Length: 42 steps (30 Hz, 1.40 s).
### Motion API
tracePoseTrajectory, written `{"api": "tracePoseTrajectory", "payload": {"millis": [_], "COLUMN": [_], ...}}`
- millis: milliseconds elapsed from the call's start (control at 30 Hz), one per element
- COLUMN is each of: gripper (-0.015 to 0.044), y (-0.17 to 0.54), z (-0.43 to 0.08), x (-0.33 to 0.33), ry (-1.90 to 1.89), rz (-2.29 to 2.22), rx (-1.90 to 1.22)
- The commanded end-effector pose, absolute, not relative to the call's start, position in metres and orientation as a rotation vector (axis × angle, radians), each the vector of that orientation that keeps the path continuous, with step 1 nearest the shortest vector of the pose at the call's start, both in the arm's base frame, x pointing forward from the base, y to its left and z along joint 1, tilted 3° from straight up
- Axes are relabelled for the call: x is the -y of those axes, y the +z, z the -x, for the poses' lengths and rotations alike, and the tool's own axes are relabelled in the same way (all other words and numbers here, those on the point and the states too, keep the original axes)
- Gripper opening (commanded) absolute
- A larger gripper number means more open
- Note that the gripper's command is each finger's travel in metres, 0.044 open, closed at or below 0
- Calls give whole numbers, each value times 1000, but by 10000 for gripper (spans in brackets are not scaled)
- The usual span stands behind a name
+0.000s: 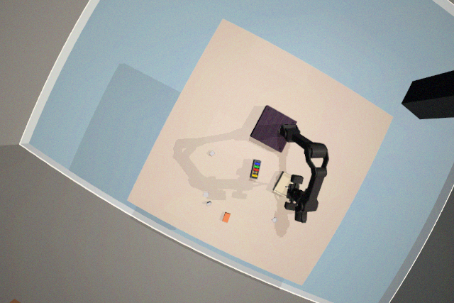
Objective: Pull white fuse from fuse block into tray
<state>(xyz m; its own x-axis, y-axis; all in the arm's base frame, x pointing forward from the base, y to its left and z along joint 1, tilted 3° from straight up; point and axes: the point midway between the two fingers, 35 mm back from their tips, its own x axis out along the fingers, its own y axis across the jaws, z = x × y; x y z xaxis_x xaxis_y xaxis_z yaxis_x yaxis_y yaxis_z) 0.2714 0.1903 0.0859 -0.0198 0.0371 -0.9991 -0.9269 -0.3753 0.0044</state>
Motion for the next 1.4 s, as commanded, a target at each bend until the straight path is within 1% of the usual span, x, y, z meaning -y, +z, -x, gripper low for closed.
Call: {"api": "tracePoseTrajectory", "payload": {"millis": [0,1000,1367], "gripper": [0,0,289], "y": [88,49,52], "z": [-271,-271,-272], "x": [-195,-197,-198], "ry": [1505,1506,1504], "rz": [1440,1439,1445], "rx": [-979,-979,-973]}}
